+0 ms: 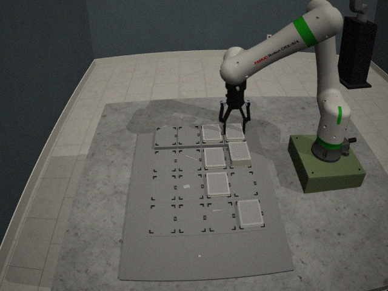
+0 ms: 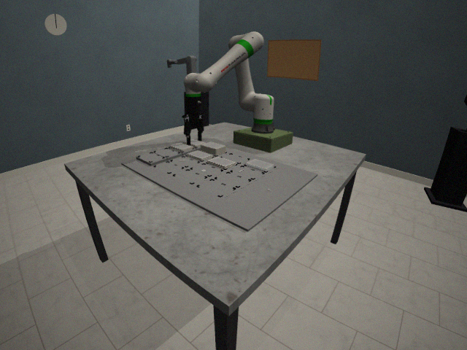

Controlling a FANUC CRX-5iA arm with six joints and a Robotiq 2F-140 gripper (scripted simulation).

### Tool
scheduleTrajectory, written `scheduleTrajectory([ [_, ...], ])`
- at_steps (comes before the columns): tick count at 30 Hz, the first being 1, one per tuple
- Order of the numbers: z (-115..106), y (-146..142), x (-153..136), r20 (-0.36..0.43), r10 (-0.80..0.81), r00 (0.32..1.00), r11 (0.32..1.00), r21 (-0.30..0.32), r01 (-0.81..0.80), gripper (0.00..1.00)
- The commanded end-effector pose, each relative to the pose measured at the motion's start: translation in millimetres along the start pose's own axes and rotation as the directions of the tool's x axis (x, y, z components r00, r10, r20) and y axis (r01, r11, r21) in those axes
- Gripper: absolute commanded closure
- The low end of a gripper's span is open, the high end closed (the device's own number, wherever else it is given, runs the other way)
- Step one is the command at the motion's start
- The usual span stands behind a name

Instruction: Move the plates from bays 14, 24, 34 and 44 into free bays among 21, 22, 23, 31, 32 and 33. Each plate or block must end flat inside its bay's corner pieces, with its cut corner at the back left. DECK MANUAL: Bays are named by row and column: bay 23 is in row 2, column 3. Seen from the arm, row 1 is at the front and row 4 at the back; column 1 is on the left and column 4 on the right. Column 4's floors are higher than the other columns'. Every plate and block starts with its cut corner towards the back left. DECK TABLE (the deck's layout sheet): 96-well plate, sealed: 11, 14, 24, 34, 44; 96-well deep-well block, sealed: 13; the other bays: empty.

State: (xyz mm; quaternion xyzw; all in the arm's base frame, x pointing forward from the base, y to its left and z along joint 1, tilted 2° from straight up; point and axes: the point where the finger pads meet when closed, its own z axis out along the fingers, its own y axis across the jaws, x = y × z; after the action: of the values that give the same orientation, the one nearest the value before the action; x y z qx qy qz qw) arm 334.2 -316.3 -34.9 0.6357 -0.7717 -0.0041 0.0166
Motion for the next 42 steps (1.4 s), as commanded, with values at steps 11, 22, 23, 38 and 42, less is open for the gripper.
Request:
scheduleTrajectory([
  [11,-0.9,-0.7,0.4,-0.001,0.000,1.000,1.000,0.002,0.000,0.40],
  [22,-0.9,-0.7,0.4,-0.001,0.000,1.000,1.000,0.002,0.000,0.41],
  [23,-0.9,-0.7,0.4,-0.001,0.000,1.000,1.000,0.002,0.000,0.41],
  [38,-0.9,-0.7,0.4,-0.001,0.000,1.000,1.000,0.002,0.000,0.41],
  [42,-0.9,-0.7,0.4,-0.001,0.000,1.000,1.000,0.002,0.000,0.42],
])
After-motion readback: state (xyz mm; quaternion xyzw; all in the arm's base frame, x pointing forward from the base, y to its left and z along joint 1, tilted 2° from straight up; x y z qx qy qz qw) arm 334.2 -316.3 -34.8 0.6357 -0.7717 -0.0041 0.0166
